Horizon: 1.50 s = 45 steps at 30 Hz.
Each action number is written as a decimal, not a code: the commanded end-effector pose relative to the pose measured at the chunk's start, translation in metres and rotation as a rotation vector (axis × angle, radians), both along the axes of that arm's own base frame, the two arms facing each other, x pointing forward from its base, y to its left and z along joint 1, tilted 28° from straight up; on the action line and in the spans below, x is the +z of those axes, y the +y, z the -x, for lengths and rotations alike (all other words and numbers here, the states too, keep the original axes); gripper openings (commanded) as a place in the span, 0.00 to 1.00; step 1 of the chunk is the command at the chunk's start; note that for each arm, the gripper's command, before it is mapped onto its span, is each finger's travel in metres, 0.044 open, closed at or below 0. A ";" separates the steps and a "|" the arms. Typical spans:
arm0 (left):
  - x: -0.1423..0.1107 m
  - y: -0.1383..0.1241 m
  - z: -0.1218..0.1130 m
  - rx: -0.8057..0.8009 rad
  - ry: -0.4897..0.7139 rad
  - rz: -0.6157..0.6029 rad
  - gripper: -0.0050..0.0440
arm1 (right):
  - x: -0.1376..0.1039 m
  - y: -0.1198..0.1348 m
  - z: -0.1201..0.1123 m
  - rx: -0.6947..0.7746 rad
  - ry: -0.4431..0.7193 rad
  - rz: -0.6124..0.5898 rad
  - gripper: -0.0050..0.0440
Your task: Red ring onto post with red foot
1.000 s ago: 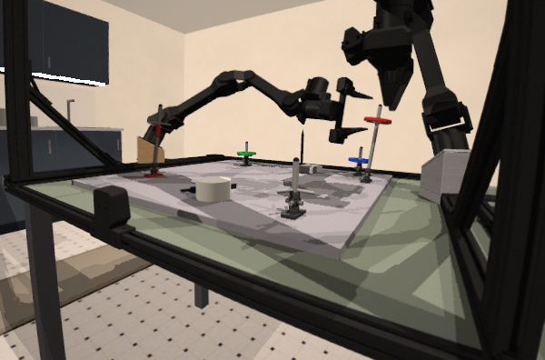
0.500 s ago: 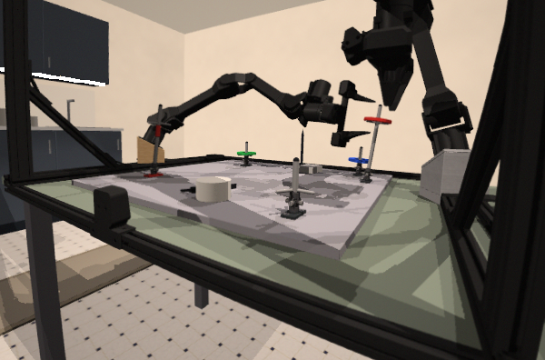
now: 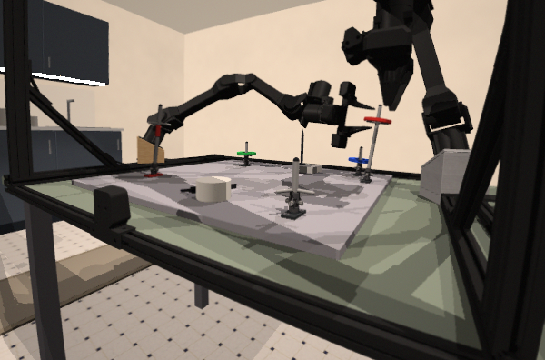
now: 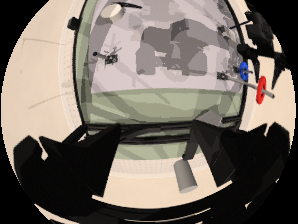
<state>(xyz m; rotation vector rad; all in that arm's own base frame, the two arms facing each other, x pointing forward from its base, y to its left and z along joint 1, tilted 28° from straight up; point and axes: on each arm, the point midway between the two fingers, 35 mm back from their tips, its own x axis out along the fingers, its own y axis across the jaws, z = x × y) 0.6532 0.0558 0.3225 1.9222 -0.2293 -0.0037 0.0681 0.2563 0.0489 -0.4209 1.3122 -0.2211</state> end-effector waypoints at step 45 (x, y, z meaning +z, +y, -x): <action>0.042 -0.015 0.016 0.003 0.007 -0.004 0.10 | 0.000 0.001 -0.001 -0.003 -0.007 -0.003 0.92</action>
